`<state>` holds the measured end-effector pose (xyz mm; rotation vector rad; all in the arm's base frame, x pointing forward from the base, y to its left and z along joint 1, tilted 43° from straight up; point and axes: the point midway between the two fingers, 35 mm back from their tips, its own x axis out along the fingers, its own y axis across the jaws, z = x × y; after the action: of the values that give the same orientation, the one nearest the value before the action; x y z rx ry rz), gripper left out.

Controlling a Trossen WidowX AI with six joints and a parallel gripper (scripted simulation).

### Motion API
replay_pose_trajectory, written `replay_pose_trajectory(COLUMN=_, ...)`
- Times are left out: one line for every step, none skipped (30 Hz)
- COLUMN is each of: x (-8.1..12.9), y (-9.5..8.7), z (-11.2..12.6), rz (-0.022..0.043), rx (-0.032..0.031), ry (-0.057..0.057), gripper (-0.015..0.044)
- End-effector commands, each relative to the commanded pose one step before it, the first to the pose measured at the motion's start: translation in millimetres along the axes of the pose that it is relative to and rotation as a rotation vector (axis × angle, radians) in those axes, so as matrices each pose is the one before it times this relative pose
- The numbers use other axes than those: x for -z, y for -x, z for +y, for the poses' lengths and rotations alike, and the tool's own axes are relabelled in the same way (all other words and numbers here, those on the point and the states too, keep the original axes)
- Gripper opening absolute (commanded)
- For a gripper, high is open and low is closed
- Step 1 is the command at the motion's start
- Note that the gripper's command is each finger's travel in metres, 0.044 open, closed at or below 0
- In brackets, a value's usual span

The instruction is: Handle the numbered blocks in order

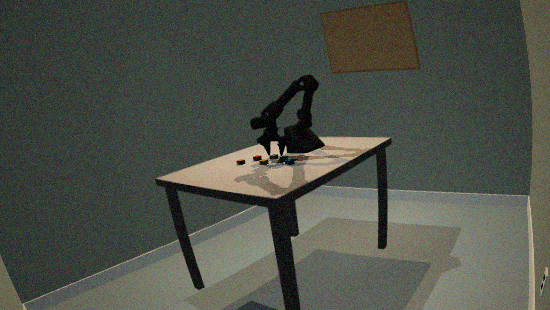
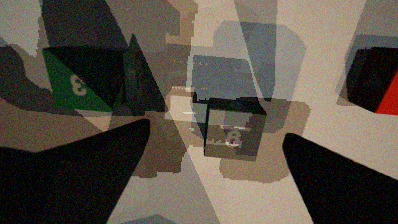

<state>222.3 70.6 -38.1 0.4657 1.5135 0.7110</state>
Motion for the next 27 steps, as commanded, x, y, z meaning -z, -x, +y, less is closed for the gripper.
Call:
replay_pose_trajectory(x=1.34, y=-6.47, z=0.59, rz=-0.00002, rx=-0.00456, ry=-0.0057, gripper=0.04)
replay_pose_trajectory(x=0.06, y=-0.75, z=0.05, rz=0.00002, rx=-0.00014, ry=0.0, gripper=0.04)
replay_pose_trajectory(x=0.02, y=-0.25, z=0.02, rz=0.00001, rx=-0.00005, ry=0.0, gripper=0.04)
replay_pose_trajectory(x=0.0, y=0.0, z=0.0, rz=0.0, rx=0.0, ry=0.0, gripper=0.0374)
replay_pose_trajectory(x=0.0, y=0.0, z=0.0, rz=0.0, rx=0.0, ry=0.0, gripper=0.0348)
replay_pose_trajectory(x=0.0, y=0.0, z=0.0, rz=0.0, rx=0.0, ry=0.0, gripper=0.0321)
replay_pose_trajectory(x=0.0, y=0.0, z=0.0, rz=0.0, rx=0.0, ry=0.0, gripper=0.0295)
replay_pose_trajectory(x=0.0, y=0.0, z=0.0, rz=0.0, rx=0.0, ry=0.0, gripper=0.0269)
replay_pose_trajectory(x=0.0, y=0.0, z=0.0, rz=0.0, rx=0.0, ry=0.0, gripper=0.0243)
replay_pose_trajectory(x=0.0, y=0.0, z=0.0, rz=0.0, rx=0.0, ry=0.0, gripper=0.0216)
replay_pose_trajectory(x=0.0, y=0.0, z=0.0, rz=0.0, rx=0.0, ry=0.0, gripper=0.019)
replay_pose_trajectory(x=0.0, y=0.0, z=0.0, rz=0.0, rx=0.0, ry=0.0, gripper=0.0164)
replay_pose_trajectory(x=0.0, y=0.0, z=0.0, rz=0.0, rx=0.0, ry=0.0, gripper=0.0138)
replay_pose_trajectory(x=0.0, y=0.0, z=0.0, rz=0.0, rx=0.0, ry=0.0, gripper=0.012)
replay_pose_trajectory(x=0.0, y=0.0, z=0.0, rz=0.0, rx=0.0, ry=0.0, gripper=0.012)
replay_pose_trajectory(x=0.0, y=0.0, z=0.0, rz=0.0, rx=0.0, ry=0.0, gripper=0.012)
replay_pose_trajectory(x=0.0, y=0.0, z=0.0, rz=0.0, rx=0.0, ry=0.0, gripper=0.012)
replay_pose_trajectory(x=0.0, y=0.0, z=0.0, rz=0.0, rx=0.0, ry=0.0, gripper=0.012)
replay_pose_trajectory(x=0.0, y=0.0, z=0.0, rz=0.0, rx=0.0, ry=0.0, gripper=0.012)
replay_pose_trajectory(x=0.0, y=0.0, z=0.0, rz=0.0, rx=0.0, ry=0.0, gripper=0.012)
replay_pose_trajectory(x=0.0, y=0.0, z=0.0, rz=0.0, rx=0.0, ry=0.0, gripper=0.012)
replay_pose_trajectory(x=0.0, y=0.0, z=0.0, rz=0.0, rx=0.0, ry=0.0, gripper=0.012)
replay_pose_trajectory(x=0.0, y=0.0, z=0.0, rz=0.0, rx=0.0, ry=0.0, gripper=0.012)
replay_pose_trajectory(x=0.0, y=0.0, z=0.0, rz=0.0, rx=0.0, ry=0.0, gripper=0.012)
replay_pose_trajectory(x=0.0, y=0.0, z=0.0, rz=0.0, rx=0.0, ry=0.0, gripper=0.012)
replay_pose_trajectory(x=0.0, y=0.0, z=0.0, rz=0.0, rx=0.0, ry=0.0, gripper=0.012)
replay_pose_trajectory(x=0.0, y=0.0, z=0.0, rz=0.0, rx=0.0, ry=0.0, gripper=0.012)
